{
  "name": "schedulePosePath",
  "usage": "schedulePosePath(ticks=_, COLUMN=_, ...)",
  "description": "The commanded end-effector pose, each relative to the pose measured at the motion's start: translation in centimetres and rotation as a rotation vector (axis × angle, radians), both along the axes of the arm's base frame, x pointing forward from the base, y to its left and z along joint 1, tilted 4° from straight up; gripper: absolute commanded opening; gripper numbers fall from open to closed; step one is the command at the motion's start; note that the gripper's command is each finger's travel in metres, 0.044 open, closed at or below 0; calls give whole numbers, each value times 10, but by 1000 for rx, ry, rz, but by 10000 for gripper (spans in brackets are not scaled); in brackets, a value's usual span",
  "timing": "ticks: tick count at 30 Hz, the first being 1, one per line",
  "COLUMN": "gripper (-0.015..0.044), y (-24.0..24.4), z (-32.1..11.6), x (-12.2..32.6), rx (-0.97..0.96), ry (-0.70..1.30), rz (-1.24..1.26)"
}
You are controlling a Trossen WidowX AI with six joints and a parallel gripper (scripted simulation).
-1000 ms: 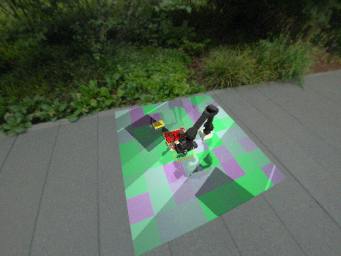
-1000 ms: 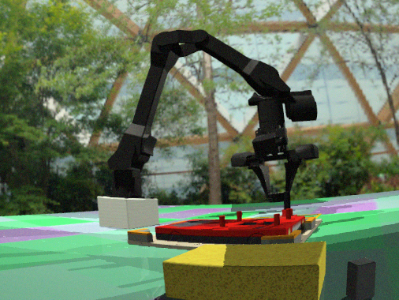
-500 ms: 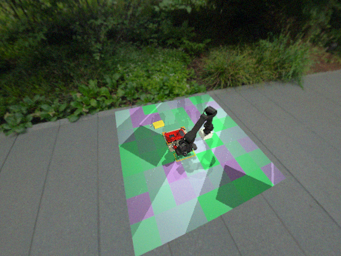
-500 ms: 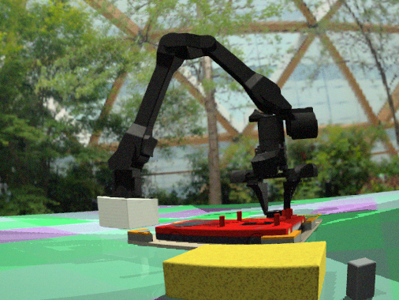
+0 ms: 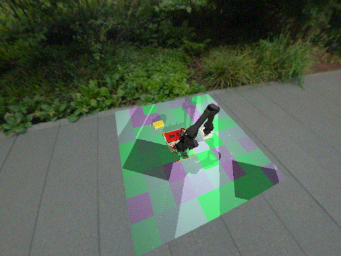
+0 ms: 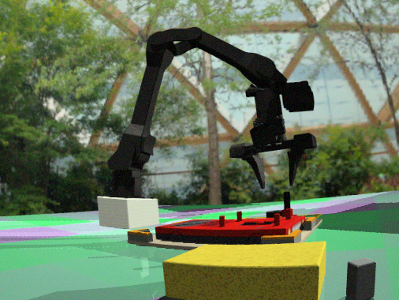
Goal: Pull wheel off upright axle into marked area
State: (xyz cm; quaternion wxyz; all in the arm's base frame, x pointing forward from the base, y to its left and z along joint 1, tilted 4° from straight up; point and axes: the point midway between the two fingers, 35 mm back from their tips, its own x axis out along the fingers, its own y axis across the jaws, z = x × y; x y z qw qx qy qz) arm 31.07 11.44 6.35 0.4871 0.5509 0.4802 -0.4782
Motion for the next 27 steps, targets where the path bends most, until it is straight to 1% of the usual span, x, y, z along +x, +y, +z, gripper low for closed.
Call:
schedulePosePath(ticks=1, gripper=352, y=-2, z=0, x=-4, rx=-3, ry=7, rz=0)
schedulePosePath(ticks=4, gripper=431, y=-8, z=12, x=-21, rx=-5, ry=9, rz=0)
schedulePosePath(ticks=5, gripper=440, y=-11, z=15, x=-28, rx=-5, ry=10, rz=0)
schedulePosePath(ticks=15, gripper=440, y=-34, z=41, x=-87, rx=-12, ry=20, rz=-1)
schedulePosePath(ticks=27, gripper=440, y=-34, z=41, x=-88, rx=-12, ry=20, rz=-1)
